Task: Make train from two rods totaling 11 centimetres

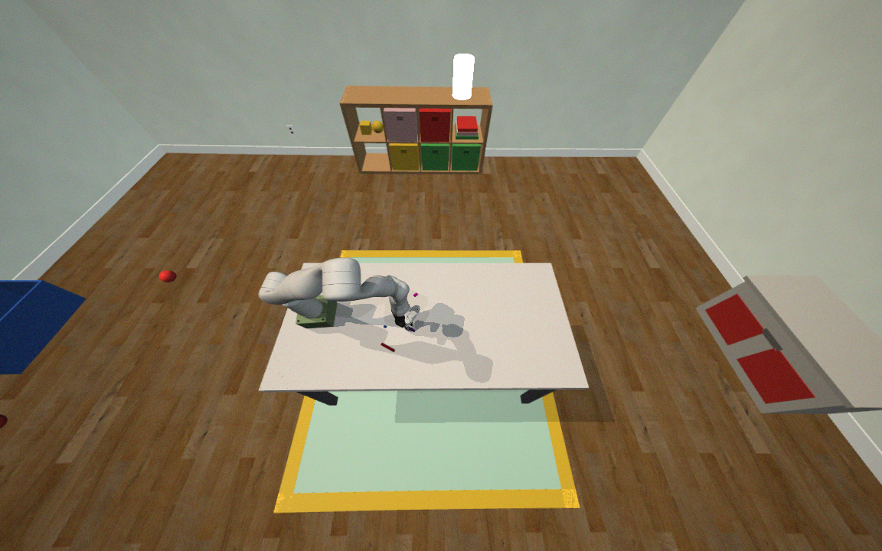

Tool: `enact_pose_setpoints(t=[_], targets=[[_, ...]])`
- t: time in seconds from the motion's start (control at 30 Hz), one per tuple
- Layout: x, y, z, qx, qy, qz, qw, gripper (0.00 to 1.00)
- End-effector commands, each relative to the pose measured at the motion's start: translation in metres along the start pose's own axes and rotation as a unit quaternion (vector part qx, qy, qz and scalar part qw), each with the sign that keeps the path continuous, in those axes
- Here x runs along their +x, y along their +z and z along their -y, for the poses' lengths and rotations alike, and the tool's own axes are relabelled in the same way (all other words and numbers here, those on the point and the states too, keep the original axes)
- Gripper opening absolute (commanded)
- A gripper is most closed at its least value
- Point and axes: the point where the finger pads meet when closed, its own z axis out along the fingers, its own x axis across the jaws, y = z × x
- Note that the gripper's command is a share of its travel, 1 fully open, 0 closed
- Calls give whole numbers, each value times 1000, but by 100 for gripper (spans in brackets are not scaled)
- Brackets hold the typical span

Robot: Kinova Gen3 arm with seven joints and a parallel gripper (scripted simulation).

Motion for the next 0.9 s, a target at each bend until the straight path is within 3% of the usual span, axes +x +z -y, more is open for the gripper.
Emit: enact_pose_setpoints(t=[0.0, 0.87], targets=[[0, 1, 0, 0, 0, 0, 1000, 54], [0, 16, 0, 0, 0, 0, 1000, 54]])
